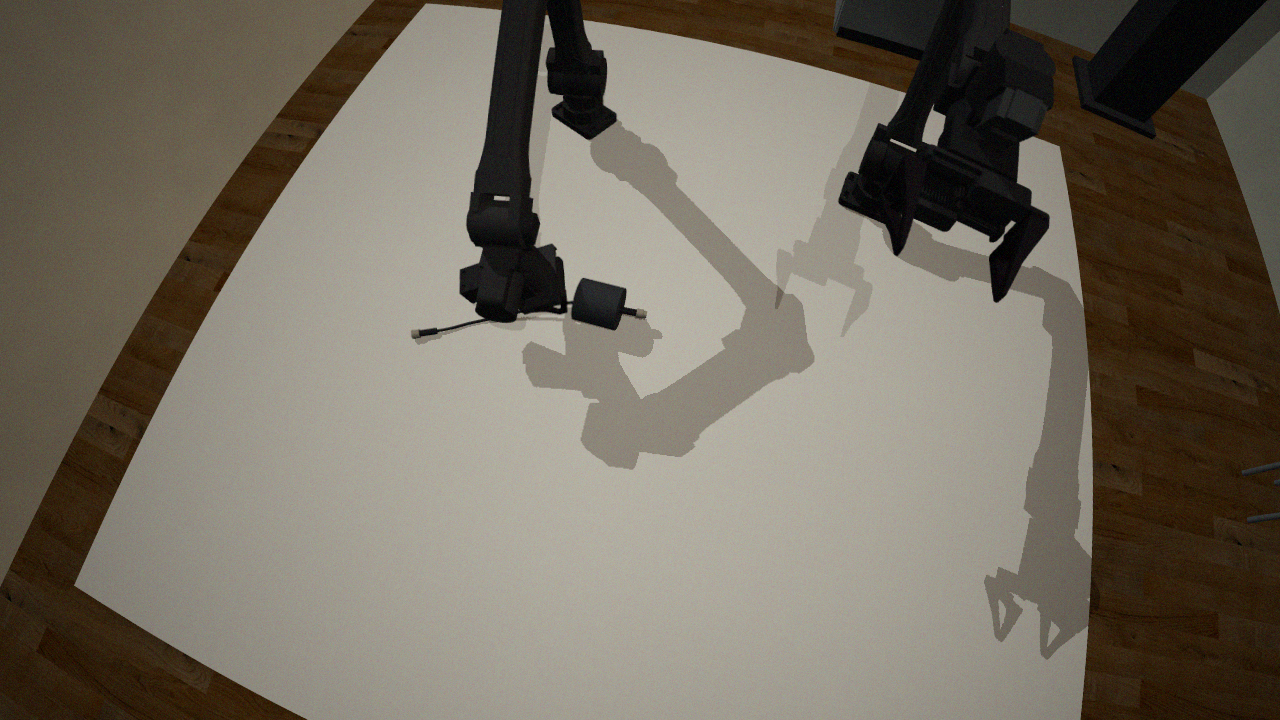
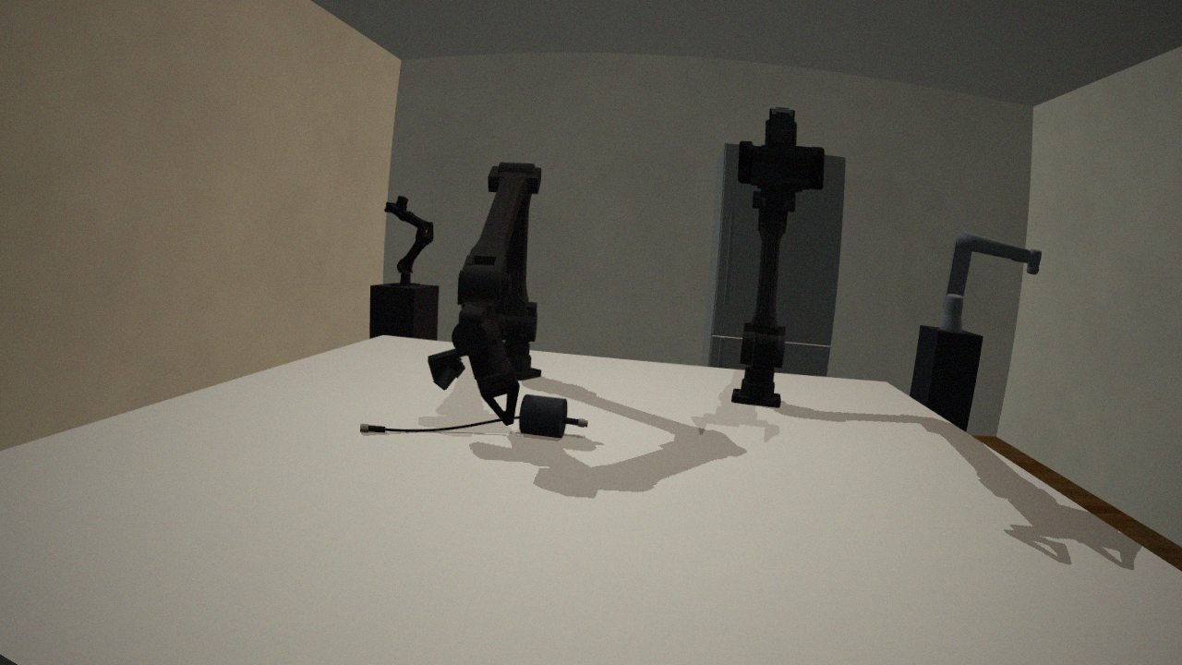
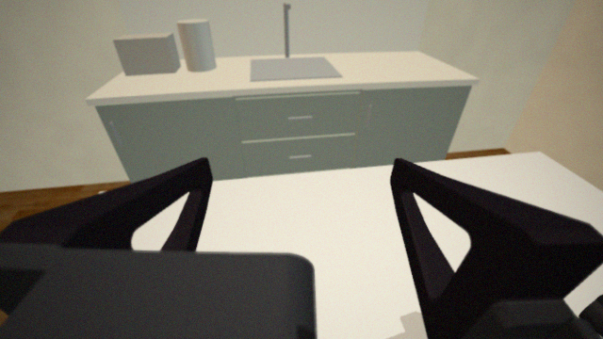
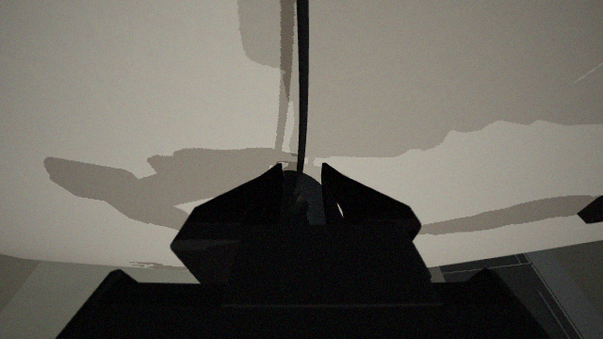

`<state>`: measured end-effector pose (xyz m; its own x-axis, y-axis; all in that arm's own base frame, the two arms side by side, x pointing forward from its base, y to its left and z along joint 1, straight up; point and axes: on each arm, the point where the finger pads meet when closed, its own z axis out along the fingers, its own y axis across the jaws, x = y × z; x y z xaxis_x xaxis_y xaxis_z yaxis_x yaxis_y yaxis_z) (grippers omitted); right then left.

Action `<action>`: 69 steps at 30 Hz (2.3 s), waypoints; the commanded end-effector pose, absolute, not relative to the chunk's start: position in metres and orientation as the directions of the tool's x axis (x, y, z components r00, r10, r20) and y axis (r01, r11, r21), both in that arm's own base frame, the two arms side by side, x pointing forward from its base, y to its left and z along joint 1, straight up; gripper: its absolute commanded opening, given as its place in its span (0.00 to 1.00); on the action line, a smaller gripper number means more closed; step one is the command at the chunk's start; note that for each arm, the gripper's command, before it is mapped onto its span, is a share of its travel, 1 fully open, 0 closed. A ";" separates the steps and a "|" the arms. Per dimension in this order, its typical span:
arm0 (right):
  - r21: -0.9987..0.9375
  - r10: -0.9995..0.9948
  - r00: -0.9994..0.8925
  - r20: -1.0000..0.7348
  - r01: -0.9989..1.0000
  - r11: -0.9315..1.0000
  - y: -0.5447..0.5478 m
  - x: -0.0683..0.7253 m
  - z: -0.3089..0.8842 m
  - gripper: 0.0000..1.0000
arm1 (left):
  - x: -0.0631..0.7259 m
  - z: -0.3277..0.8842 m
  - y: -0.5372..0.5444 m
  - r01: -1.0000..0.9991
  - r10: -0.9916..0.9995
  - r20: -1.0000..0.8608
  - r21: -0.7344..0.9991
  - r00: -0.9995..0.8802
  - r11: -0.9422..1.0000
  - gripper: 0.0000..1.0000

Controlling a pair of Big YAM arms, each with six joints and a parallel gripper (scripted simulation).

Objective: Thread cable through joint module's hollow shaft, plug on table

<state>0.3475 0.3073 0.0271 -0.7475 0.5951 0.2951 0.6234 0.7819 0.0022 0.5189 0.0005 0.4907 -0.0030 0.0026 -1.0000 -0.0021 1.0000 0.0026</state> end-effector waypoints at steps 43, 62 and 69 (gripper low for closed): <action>0.063 0.590 -0.760 0.272 0.626 0.777 0.291 0.405 0.038 0.00 | 0.521 0.520 0.004 -0.010 0.012 -0.999 0.012 0.046 1.000 0.96; 0.040 0.609 -0.743 0.278 0.642 0.765 0.285 0.396 0.035 0.00 | 0.521 0.520 0.004 -0.010 0.012 -0.999 0.012 0.046 1.000 0.96; 0.032 0.610 -0.740 0.283 0.643 0.765 0.288 0.387 0.031 0.00 | 0.521 0.520 0.004 -0.010 0.012 -0.999 0.012 0.046 1.000 0.96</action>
